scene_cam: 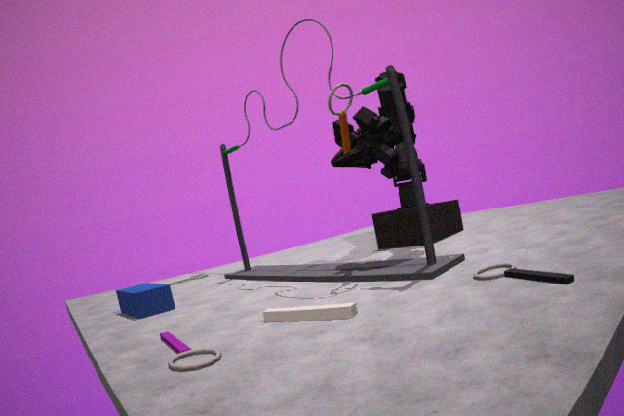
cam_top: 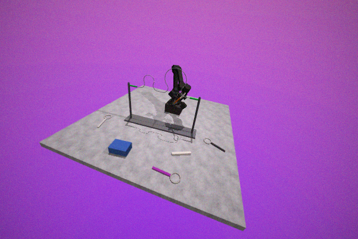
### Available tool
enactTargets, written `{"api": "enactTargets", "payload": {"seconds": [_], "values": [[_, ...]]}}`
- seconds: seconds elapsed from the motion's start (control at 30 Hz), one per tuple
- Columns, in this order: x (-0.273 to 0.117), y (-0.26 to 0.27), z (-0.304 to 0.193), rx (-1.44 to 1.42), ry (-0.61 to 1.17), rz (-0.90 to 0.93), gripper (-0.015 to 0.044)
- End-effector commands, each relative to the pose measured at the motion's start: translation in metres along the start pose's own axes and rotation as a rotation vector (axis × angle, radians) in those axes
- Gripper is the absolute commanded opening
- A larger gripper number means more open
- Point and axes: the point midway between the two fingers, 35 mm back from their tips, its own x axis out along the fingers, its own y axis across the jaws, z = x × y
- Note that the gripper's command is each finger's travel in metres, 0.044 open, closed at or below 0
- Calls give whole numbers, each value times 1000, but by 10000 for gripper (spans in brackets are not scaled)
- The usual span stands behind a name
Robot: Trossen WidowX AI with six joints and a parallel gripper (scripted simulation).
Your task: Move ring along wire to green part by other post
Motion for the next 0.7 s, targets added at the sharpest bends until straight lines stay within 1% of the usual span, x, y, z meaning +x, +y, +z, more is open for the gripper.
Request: {"api": "enactTargets", "payload": {"seconds": [0.0, 0.4, 0.67], "values": [[-3, 17, 4, 113, 10, 44, -150], [-12, 58, 14, 344, 39, 150, -150], [-19, 77, 22, 443, 52, 195, -150]]}}
